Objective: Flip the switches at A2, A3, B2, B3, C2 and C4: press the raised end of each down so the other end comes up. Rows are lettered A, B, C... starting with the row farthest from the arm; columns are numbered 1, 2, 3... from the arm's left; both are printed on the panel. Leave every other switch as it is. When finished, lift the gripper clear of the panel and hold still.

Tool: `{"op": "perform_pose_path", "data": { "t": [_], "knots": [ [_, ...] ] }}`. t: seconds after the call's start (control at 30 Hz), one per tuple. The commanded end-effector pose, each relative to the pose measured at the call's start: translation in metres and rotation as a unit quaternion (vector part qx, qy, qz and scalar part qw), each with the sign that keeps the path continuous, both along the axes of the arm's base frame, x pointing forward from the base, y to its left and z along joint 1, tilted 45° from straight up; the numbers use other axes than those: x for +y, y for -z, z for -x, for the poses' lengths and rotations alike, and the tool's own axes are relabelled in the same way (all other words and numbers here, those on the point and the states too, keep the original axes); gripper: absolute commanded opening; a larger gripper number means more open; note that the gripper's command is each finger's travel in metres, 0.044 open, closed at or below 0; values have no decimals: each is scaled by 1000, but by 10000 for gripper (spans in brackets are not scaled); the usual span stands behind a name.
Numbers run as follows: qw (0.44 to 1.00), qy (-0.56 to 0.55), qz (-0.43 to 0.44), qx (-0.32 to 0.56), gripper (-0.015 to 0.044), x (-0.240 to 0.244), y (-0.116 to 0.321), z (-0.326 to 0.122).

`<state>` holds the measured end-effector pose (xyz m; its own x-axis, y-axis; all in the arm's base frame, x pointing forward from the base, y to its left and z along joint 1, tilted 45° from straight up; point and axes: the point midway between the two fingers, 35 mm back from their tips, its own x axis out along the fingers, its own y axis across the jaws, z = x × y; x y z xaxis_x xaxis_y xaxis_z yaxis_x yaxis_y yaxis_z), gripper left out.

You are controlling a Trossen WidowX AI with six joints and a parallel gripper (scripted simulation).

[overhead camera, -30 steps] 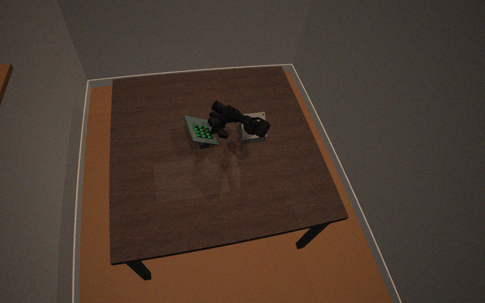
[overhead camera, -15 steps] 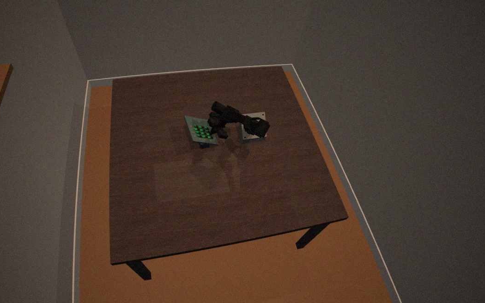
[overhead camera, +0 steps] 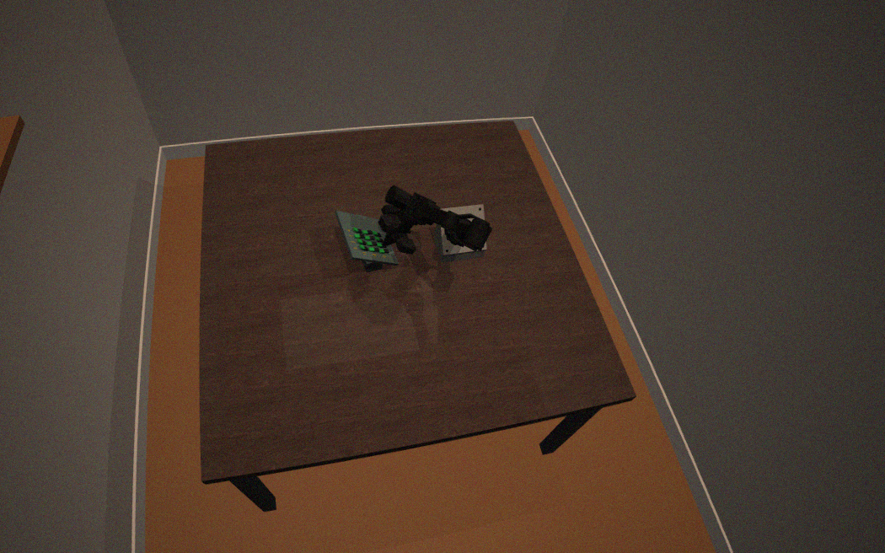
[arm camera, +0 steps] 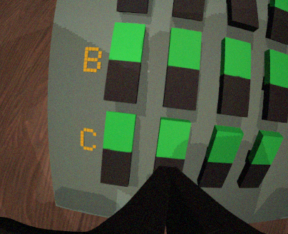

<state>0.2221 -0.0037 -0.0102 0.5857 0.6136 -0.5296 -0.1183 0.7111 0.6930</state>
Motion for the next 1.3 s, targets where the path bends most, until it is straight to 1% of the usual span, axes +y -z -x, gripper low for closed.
{"op": "perform_pose_path", "data": {
  "t": [0.0, 0.27, 0.37, 0.53, 0.63, 0.9, 1.1, 1.27],
  "knots": [
    [1000, 2, 0, 2, 0, 0, 1, 0],
    [1000, 2, 0, 2, 0, 1, 2, -1],
    [1000, 0, 6, 5, 0, -9, -2, 4],
    [1000, -5, 8, 15, 0, -35, -23, 28],
    [1000, -7, 3, 13, 0, -41, -34, 35],
    [1000, -7, 3, 13, 0, -42, -33, 35],
    [1000, -7, 4, 12, 0, -78, -12, 17],
    [1000, -7, 4, 12, 0, -82, -8, 15]
  ]
}}
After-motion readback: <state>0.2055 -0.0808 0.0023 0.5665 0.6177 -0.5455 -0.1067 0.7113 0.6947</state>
